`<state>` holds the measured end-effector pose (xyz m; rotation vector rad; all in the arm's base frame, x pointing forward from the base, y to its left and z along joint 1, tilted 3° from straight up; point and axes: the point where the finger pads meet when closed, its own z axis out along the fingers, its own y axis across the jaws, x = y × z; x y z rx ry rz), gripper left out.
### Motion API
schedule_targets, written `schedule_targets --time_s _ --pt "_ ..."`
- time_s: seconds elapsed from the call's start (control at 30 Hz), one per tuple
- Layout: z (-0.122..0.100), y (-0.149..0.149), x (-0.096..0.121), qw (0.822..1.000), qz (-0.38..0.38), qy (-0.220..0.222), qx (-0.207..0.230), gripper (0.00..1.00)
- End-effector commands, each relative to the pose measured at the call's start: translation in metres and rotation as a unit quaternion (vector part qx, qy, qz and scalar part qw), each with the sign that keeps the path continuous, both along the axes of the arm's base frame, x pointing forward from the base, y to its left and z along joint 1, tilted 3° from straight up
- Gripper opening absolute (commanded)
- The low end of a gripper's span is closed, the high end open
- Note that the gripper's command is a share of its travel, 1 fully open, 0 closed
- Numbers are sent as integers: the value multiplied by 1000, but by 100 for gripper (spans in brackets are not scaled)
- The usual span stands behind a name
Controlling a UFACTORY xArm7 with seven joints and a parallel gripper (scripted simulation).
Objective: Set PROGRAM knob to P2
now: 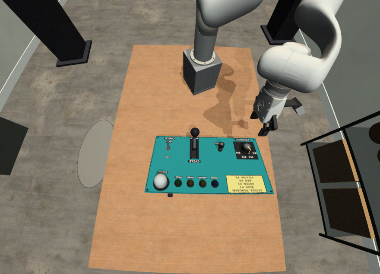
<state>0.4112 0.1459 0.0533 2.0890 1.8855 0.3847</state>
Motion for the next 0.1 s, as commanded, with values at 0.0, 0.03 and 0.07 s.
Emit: schedule_targets --time_s 0.0,0.03,0.07 --pt "1 0 1 1000 0 -1 1 100" --pt "1 0 1 1000 0 -1 1 100" --pt "1 0 1 1000 0 -1 1 100"
